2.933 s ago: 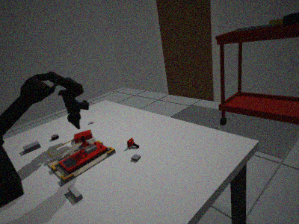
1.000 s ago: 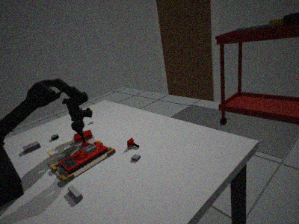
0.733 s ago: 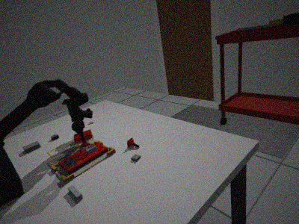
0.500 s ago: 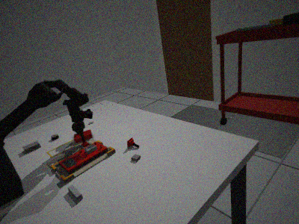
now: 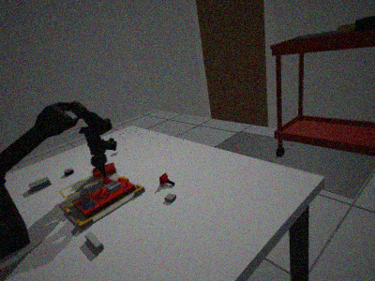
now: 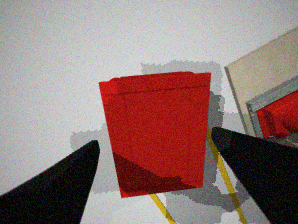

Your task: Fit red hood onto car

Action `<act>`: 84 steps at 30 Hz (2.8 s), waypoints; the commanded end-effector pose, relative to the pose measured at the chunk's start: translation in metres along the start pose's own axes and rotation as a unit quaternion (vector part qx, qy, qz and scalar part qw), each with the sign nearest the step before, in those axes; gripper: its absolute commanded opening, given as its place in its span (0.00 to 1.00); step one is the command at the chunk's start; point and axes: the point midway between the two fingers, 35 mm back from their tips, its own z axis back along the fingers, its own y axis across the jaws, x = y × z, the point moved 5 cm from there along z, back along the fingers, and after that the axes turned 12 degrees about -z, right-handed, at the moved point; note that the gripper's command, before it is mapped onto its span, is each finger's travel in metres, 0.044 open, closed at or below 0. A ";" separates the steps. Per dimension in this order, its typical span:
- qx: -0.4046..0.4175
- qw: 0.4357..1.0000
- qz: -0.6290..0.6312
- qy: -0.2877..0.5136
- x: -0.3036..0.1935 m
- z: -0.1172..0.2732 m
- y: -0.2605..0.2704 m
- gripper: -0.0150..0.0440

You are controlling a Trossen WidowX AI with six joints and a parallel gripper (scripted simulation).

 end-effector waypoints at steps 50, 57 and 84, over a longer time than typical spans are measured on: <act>0.002 1.000 0.001 0.001 0.000 0.061 0.001 0.25; 0.002 1.000 0.001 0.001 -0.001 0.083 0.001 0.25; 0.004 0.997 0.083 0.003 0.045 0.096 -0.069 0.25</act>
